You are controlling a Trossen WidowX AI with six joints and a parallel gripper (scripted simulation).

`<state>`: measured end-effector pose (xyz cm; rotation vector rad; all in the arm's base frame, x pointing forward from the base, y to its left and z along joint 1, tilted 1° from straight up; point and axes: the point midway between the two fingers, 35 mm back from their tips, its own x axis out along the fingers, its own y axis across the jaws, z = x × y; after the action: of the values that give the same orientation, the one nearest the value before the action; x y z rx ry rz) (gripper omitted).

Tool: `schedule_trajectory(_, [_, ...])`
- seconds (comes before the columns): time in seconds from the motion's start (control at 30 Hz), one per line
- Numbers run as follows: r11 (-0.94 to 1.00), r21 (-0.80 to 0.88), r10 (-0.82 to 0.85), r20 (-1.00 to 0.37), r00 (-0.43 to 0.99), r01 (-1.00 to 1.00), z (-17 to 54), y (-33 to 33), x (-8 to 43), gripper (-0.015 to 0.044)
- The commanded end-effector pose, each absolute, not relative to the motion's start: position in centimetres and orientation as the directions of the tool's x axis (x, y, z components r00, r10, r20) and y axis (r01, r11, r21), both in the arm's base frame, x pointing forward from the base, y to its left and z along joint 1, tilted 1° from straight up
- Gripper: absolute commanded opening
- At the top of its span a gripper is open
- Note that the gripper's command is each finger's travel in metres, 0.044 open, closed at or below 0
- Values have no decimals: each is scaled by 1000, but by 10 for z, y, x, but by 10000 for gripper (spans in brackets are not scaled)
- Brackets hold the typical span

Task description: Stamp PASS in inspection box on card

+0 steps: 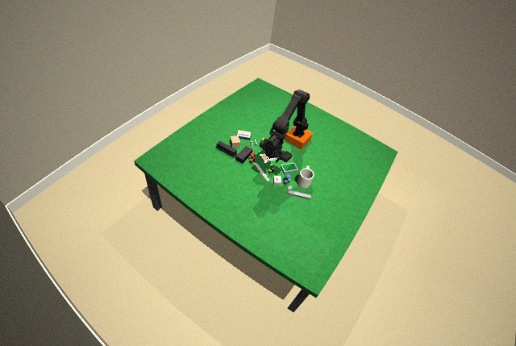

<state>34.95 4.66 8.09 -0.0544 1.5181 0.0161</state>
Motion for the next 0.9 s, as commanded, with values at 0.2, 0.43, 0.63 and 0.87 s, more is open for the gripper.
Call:
schedule_trajectory(0.2, [998, -22, -20, -999, 35, -56, 72, 46, 349, 213])
schedule_trajectory(0.43, [998, -22, -20, -999, 35, -56, 61, 45, 351, 213])
schedule_trajectory(0.63, [998, -22, -20, -999, 35, -56, 51, 45, 351, 213])
schedule_trajectory(0.87, [998, -22, -20, -999, 35, -56, 40, 45, 352, 213])
